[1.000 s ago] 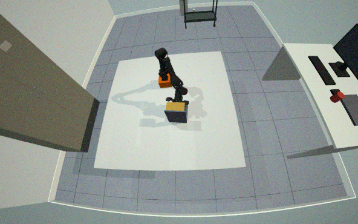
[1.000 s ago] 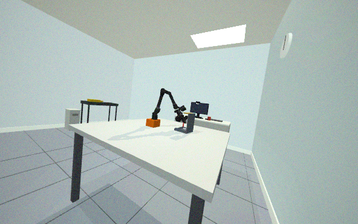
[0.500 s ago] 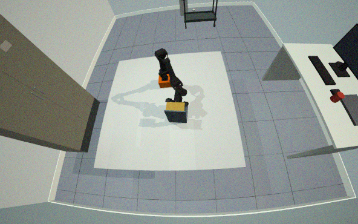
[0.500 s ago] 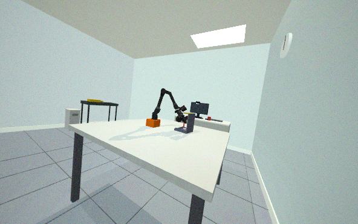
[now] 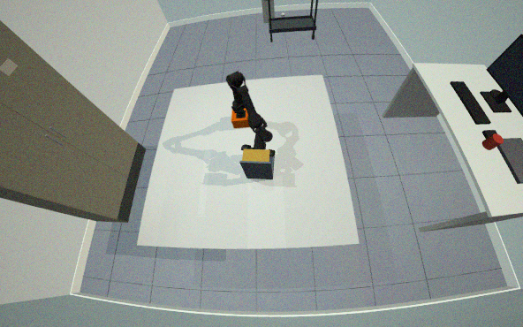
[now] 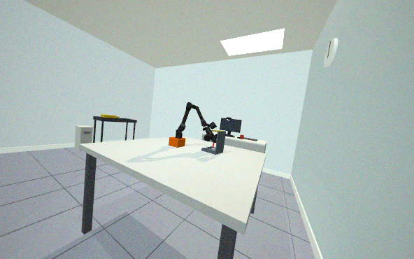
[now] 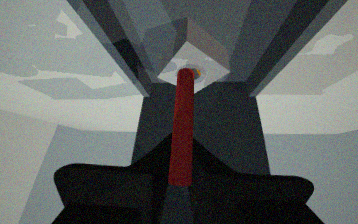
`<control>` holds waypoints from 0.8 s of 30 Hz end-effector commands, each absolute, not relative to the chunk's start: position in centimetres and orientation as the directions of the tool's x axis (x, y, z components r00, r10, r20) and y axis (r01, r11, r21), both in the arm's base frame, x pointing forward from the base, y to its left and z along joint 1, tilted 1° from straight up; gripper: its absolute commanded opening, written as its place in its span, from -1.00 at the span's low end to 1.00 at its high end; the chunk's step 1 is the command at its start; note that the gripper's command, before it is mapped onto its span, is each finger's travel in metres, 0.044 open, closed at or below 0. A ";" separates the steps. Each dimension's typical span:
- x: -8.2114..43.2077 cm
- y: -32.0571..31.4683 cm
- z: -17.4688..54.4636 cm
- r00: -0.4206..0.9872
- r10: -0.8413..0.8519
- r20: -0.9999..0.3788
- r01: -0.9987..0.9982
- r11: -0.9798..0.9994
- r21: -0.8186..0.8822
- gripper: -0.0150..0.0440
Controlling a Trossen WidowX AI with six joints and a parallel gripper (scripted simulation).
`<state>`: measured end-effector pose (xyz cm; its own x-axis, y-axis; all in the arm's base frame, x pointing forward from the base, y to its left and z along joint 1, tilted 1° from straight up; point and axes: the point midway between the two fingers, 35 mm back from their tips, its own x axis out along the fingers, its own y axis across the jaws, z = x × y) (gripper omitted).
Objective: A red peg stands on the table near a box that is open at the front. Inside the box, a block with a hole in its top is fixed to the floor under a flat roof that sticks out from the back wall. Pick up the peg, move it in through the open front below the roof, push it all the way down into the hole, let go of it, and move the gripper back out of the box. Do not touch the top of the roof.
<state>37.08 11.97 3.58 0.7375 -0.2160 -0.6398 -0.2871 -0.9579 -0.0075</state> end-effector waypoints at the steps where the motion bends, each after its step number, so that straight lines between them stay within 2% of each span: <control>1: 37.5 12.0 3.6 0.740 -0.212 -0.639 -0.282 -0.959 -0.008 -0.49; 24: 38.6 12.2 3.7 0.740 -0.212 -0.638 -0.282 -0.959 -0.008 -0.49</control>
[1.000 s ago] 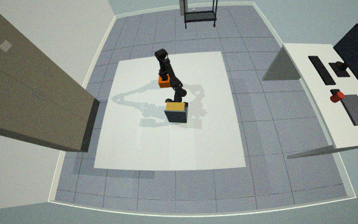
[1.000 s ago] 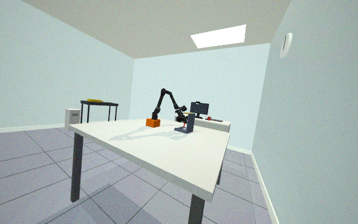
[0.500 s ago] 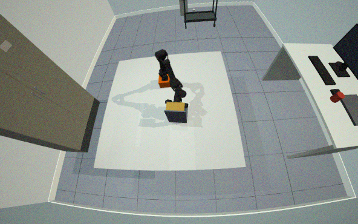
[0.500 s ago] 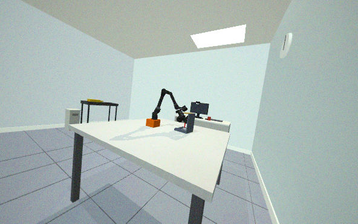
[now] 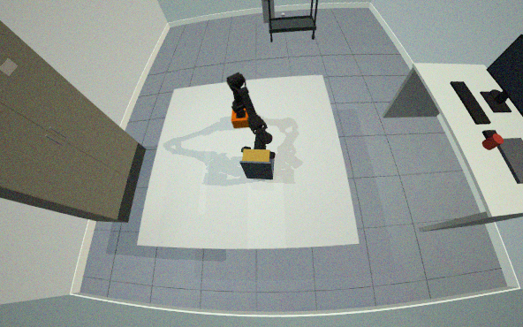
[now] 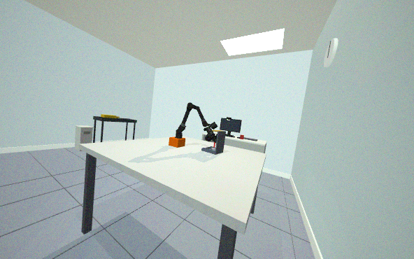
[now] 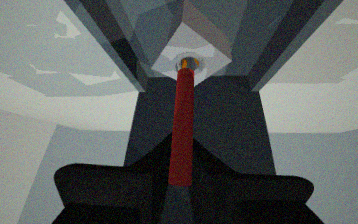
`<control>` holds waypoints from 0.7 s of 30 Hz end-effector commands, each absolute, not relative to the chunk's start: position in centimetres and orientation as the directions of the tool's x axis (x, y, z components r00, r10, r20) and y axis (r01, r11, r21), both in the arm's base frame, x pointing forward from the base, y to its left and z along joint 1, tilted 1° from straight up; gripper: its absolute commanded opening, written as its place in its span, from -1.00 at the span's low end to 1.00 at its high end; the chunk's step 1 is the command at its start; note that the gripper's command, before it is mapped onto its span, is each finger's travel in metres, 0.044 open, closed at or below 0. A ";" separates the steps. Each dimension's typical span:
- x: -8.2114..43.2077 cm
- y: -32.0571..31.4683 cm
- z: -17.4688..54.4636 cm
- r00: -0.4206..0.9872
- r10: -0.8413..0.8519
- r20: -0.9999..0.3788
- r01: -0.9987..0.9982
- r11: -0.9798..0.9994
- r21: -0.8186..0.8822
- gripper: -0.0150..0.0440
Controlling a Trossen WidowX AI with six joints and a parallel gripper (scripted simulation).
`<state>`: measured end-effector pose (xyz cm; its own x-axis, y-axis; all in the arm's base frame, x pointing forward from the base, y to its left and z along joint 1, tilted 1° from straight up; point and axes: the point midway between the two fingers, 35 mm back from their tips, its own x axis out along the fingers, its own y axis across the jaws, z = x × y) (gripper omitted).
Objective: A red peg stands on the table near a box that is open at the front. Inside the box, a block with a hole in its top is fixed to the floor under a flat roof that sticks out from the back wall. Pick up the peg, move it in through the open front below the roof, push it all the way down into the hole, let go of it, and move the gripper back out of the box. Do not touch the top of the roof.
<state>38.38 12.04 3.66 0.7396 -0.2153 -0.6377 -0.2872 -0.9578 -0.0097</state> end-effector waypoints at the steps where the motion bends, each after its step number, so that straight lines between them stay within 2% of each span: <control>1: 38.7 12.2 3.7 0.740 -0.212 -0.638 -0.282 -0.959 -0.008 -0.49; 21: 38.5 12.1 1.9 0.740 -0.212 -0.638 -0.282 -0.959 -0.008 -0.49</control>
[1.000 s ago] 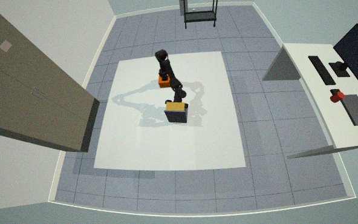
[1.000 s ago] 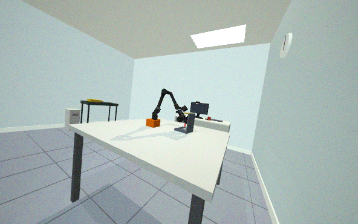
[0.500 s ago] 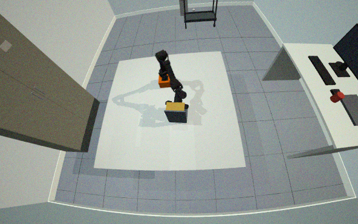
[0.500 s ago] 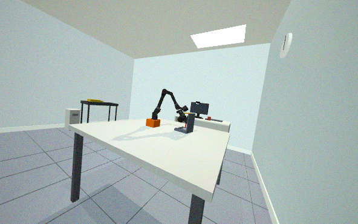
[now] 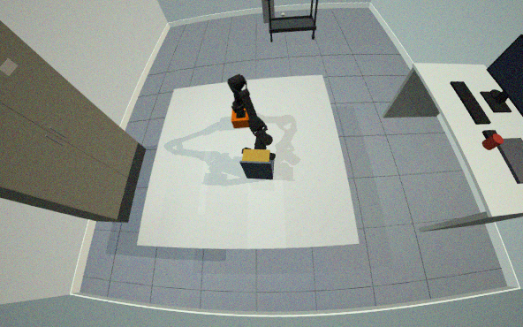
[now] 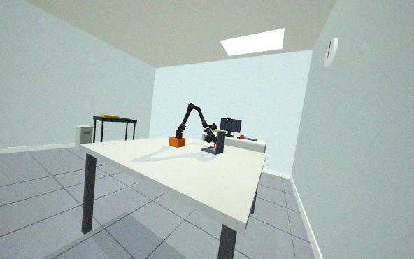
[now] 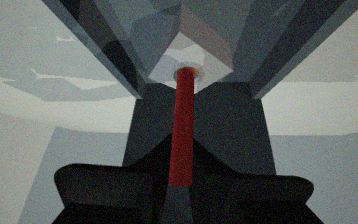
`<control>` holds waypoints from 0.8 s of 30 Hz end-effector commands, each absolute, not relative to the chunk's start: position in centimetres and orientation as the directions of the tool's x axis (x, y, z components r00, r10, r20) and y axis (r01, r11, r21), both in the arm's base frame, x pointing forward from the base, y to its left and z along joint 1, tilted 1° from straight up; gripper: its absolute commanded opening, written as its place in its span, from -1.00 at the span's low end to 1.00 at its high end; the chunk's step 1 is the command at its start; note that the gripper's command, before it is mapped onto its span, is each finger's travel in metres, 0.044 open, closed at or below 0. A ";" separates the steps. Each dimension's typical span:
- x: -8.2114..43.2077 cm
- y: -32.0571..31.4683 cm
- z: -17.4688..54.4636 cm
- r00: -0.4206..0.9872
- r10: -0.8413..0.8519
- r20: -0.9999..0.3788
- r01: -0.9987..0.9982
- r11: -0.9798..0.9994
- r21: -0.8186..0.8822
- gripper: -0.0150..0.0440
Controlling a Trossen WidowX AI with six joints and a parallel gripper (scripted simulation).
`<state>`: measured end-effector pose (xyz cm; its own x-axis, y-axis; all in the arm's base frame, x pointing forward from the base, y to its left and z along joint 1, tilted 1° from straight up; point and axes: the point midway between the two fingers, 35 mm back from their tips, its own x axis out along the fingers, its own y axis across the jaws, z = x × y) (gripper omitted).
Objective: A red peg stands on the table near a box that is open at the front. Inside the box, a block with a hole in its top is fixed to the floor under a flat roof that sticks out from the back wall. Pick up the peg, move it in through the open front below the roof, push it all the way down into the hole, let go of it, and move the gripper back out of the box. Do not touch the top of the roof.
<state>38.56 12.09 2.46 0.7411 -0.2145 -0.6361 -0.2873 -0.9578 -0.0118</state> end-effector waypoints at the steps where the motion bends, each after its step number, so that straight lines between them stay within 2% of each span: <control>1: 38.6 12.1 1.8 0.740 -0.212 -0.638 -0.282 -0.959 -0.008 -0.49; 24: 38.6 12.2 0.3 0.740 -0.212 -0.638 -0.282 -0.959 -0.008 -0.49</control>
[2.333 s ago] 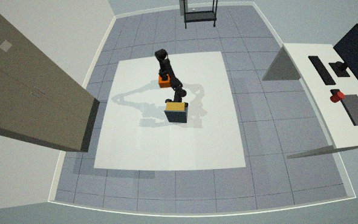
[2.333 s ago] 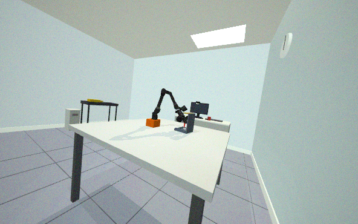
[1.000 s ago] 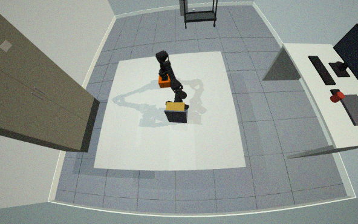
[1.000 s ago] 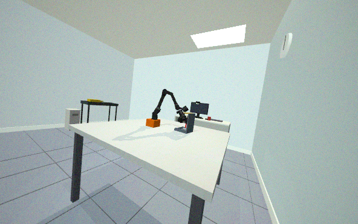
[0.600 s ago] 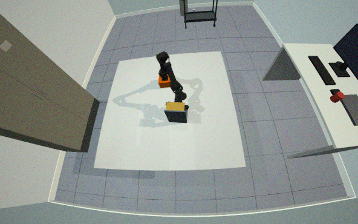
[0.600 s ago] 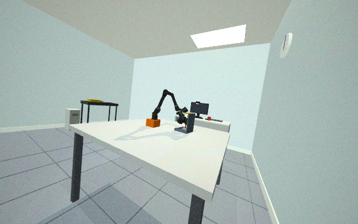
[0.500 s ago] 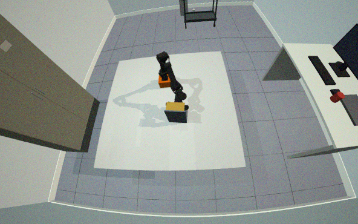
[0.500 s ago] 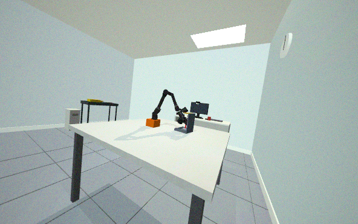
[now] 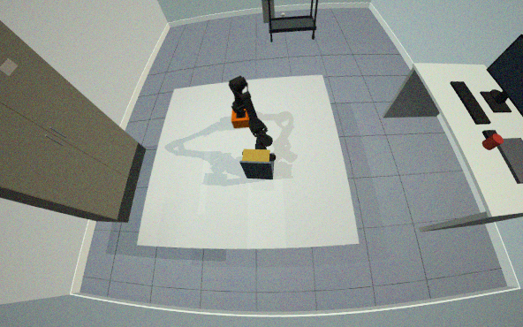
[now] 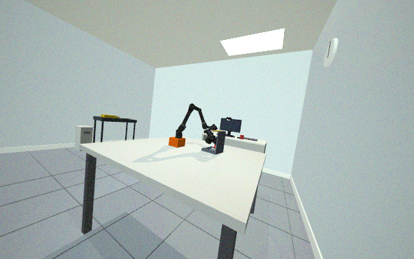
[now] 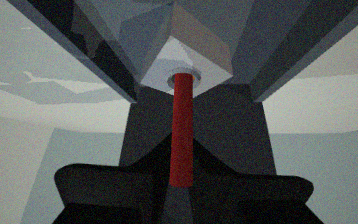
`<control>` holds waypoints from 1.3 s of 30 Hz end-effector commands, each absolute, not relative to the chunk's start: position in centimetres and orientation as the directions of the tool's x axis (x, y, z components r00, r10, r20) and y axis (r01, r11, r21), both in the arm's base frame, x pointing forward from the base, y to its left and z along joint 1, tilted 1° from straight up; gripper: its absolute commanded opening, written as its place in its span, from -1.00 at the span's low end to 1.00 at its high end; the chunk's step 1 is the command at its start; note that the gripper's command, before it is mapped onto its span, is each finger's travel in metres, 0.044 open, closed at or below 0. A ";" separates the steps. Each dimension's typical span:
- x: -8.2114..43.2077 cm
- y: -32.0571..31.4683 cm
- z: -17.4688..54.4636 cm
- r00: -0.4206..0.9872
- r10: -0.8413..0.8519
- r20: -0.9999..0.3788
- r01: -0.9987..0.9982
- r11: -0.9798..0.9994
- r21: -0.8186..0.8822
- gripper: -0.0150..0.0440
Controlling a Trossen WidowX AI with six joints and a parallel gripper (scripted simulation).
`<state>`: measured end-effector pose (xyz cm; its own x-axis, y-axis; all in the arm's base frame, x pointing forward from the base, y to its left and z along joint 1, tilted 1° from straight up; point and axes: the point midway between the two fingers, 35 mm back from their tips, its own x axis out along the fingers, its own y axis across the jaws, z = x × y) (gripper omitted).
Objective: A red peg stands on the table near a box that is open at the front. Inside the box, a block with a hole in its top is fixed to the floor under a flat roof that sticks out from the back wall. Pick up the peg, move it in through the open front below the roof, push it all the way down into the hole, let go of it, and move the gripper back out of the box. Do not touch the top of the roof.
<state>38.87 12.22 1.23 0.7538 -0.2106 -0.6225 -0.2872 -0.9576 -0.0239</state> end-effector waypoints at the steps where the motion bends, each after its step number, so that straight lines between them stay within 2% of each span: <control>1: 38.6 12.2 0.2 0.740 -0.212 -0.638 -0.282 -0.959 -0.008 -0.49; 39: 38.6 12.2 -0.6 0.740 -0.212 -0.638 -0.282 -0.959 -0.008 -0.49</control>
